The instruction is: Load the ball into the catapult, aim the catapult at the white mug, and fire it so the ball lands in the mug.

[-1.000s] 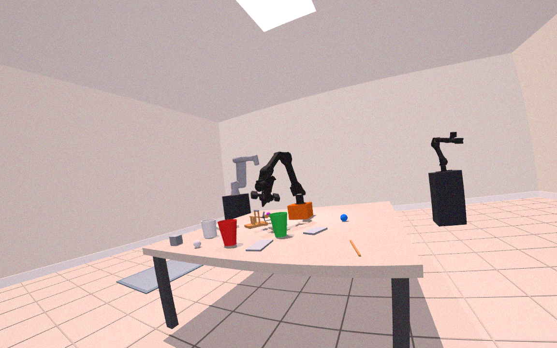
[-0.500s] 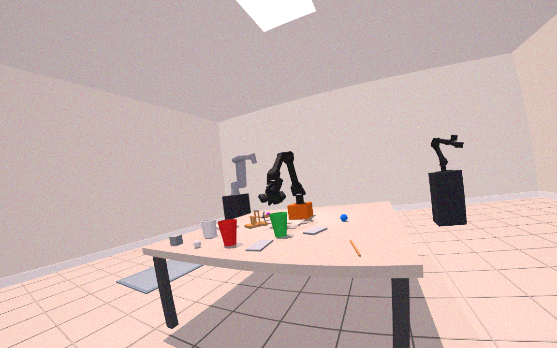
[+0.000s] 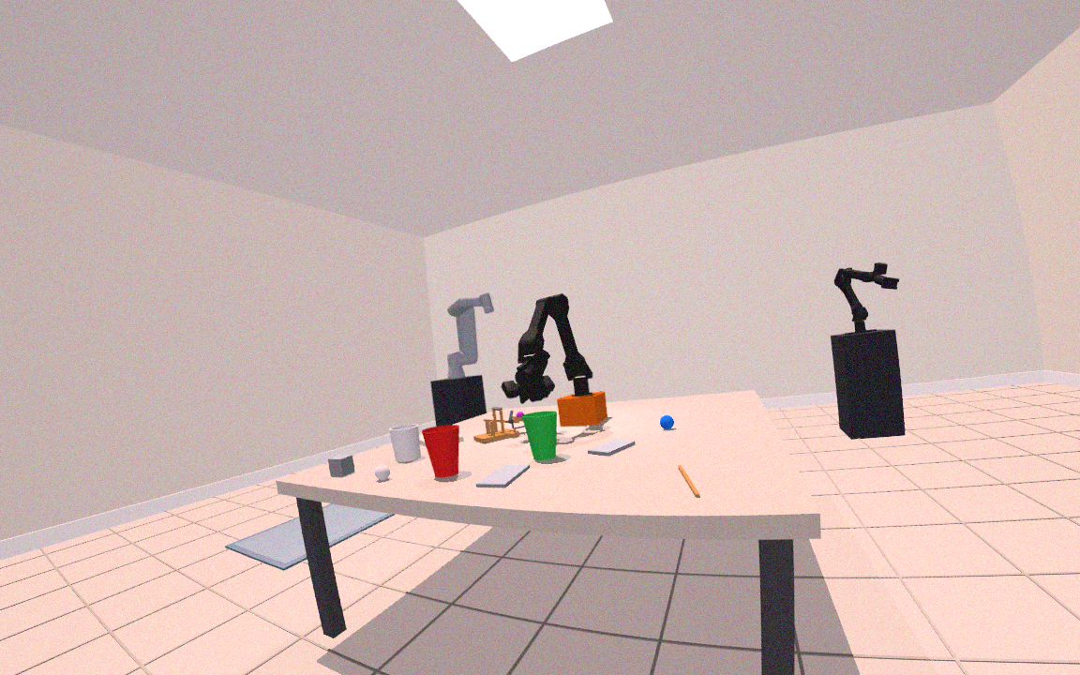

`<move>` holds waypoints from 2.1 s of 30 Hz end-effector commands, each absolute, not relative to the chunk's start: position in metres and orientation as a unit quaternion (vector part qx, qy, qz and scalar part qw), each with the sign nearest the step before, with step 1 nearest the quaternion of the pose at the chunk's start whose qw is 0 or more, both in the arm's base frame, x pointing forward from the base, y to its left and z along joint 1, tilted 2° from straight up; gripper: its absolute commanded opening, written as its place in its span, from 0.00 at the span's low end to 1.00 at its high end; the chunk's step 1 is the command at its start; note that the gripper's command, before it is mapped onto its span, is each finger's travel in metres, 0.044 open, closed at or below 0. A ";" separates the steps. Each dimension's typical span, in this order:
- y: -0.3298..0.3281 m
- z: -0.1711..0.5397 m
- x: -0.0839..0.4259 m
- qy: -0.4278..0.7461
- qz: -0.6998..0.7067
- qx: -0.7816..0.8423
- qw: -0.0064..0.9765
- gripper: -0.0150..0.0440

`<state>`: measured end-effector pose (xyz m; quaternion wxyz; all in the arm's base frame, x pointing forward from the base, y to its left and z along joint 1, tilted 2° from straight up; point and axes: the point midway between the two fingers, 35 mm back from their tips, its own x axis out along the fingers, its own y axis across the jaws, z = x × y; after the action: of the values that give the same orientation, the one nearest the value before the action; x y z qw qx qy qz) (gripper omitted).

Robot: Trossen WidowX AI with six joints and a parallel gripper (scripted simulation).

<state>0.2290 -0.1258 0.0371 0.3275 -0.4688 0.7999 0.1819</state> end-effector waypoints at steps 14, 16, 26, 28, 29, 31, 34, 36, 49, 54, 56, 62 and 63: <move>-0.126 0.009 0.230 0.800 0.185 -0.470 0.323 0.25; -0.126 0.006 0.230 0.800 0.185 -0.470 0.323 0.25; -0.126 -0.011 0.230 0.800 0.185 -0.470 0.323 0.25; -0.126 -0.014 0.229 0.800 0.185 -0.470 0.323 0.25; -0.126 -0.016 0.229 0.800 0.185 -0.470 0.323 0.25; -0.126 -0.019 0.229 0.801 0.185 -0.470 0.323 0.25; -0.126 -0.024 0.229 0.801 0.185 -0.470 0.323 0.25; -0.125 -0.027 0.228 0.801 0.185 -0.470 0.323 0.25; -0.125 -0.048 0.226 0.801 0.185 -0.470 0.323 0.25; -0.126 -0.067 0.226 0.801 0.185 -0.470 0.322 0.25; -0.125 -0.065 0.227 0.801 0.185 -0.470 0.323 0.25; -0.088 0.015 0.256 0.798 0.184 -0.470 0.329 0.25; -0.081 0.032 0.258 0.798 0.183 -0.470 0.329 0.25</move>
<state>0.2443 -0.1000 -0.0128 0.3142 -0.4667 0.8041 0.1922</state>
